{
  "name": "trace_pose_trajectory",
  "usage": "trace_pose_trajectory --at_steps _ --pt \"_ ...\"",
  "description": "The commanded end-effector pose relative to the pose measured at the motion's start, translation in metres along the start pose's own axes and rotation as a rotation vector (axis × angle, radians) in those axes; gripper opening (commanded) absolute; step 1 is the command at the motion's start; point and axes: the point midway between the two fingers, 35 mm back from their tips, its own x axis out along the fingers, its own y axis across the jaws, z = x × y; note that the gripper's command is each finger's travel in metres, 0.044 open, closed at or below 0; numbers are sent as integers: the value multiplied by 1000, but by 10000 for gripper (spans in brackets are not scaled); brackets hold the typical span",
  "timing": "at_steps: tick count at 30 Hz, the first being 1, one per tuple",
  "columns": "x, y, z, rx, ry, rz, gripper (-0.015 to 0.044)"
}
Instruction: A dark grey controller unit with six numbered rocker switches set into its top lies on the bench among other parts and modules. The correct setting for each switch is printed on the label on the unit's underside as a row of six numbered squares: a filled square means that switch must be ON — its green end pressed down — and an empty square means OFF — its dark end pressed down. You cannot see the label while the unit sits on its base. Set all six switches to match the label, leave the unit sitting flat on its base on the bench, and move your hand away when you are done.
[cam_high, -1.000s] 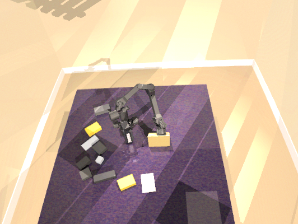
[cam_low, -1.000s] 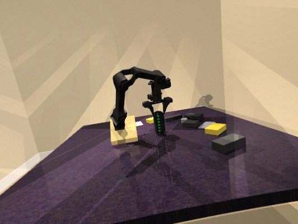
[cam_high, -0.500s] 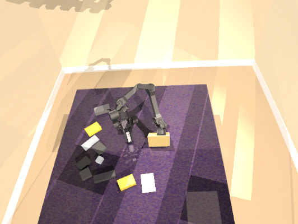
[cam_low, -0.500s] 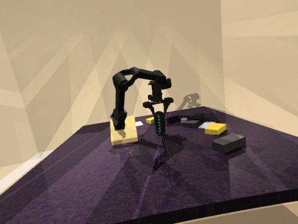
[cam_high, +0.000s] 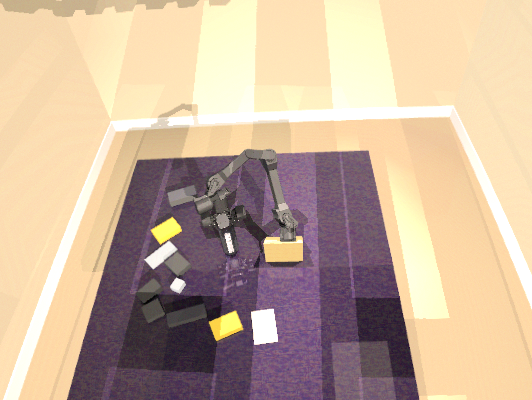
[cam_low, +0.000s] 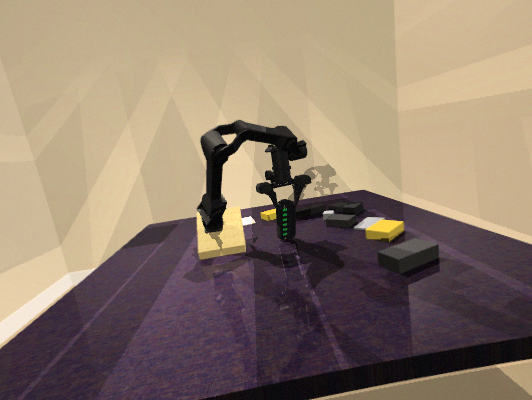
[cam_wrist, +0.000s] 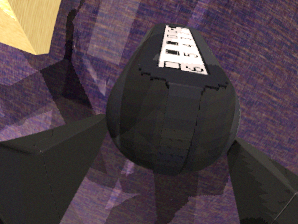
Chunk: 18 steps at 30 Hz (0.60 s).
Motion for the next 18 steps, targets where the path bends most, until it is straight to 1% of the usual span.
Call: trace_pose_trajectory --at_steps 1,18 --pt "4 1 -7 6 12 13 338" --pt "8 1 -19 6 47 13 338"
